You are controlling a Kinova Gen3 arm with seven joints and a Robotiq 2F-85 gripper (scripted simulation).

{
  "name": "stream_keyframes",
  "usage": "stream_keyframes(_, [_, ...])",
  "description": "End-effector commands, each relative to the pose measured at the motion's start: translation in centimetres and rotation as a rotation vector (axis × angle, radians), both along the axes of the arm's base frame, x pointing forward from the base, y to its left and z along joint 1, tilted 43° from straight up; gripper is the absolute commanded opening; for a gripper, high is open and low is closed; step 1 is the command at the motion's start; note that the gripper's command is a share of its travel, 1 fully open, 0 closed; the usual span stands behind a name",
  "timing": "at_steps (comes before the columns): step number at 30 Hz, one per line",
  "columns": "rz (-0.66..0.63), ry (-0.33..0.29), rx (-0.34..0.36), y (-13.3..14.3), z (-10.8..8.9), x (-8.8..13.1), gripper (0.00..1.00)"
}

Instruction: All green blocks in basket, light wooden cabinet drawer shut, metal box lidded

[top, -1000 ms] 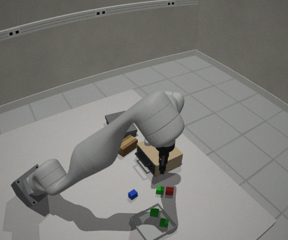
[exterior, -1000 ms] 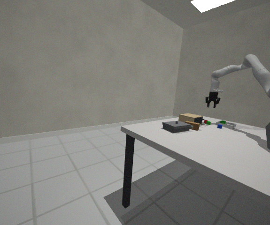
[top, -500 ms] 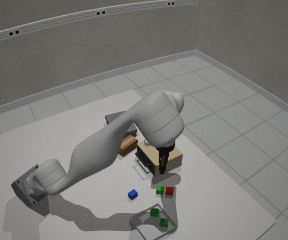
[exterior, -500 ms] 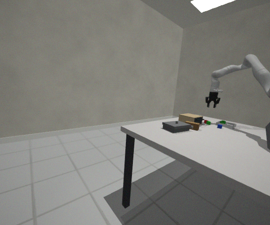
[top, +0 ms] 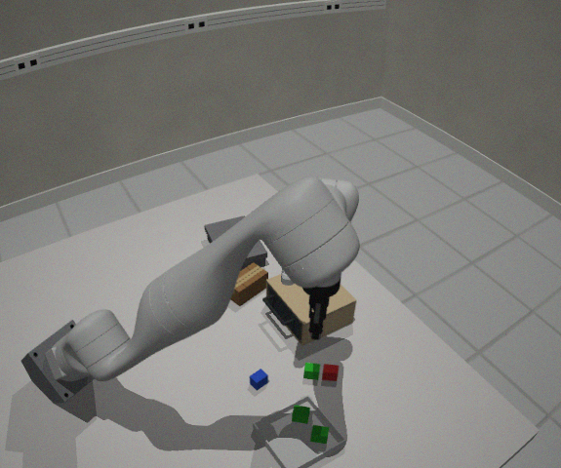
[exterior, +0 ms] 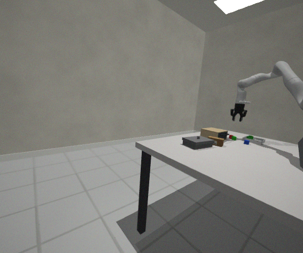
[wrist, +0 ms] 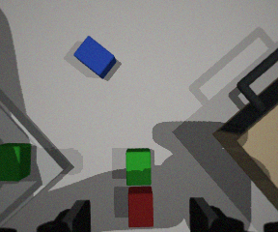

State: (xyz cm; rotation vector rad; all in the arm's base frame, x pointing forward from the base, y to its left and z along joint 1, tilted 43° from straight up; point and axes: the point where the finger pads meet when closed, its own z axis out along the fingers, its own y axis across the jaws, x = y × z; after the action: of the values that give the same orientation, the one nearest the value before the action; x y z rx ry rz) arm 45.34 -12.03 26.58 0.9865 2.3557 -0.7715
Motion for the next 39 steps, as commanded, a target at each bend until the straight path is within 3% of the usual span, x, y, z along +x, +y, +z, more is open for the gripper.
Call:
stream_keyframes(1, [-0.002,-0.001,0.001,-0.2,-0.4,0.0,0.65])
stream_keyframes(16, [0.001,-0.002,0.005,-2.2,-2.8,0.7,0.65])
stream_keyframes(31, [0.002,-0.002,0.007,-5.9,-7.0,1.9,0.65])
stream_keyframes(39, [-0.004,0.002,0.000,-7.2,-8.1,2.1,0.65])
